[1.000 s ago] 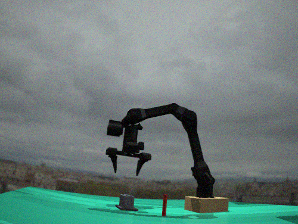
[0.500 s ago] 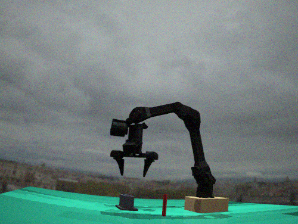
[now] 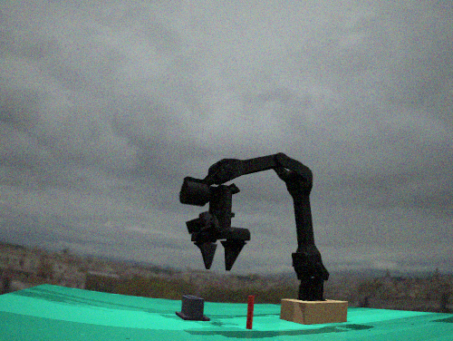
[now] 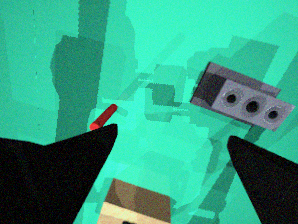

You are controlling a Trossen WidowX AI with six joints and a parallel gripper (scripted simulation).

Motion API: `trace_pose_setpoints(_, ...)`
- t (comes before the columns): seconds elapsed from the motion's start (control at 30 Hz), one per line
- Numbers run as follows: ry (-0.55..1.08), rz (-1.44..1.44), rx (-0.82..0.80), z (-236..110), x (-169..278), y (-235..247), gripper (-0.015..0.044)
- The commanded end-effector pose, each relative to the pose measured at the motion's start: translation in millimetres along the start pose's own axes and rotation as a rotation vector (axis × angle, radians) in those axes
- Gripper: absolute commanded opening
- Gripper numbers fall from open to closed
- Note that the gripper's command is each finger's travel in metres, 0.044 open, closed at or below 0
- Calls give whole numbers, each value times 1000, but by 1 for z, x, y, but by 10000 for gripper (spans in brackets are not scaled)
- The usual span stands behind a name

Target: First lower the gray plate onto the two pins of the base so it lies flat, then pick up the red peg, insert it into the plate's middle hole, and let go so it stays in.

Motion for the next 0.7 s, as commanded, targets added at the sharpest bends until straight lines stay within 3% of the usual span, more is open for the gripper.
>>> trace_pose_setpoints(0.0, -35, 674, -9, -7, 2, 56, 440)
trace_pose_setpoints(0.47, -18, 1350, -35, -4, 13, 104, 440)
trace_pose_setpoints(0.67, -18, 1361, -35, -4, 13, 104, 440)
Point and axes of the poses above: the point midway between the two fingers, 35 mm back from their tips, its own z axis out along the fingers, its own y axis across the jaws, x = y × z, the point moved 2 cm from there along -z, back along the fingers, and after that the axes turned 15 degrees about -z, right-handed, at the moved point
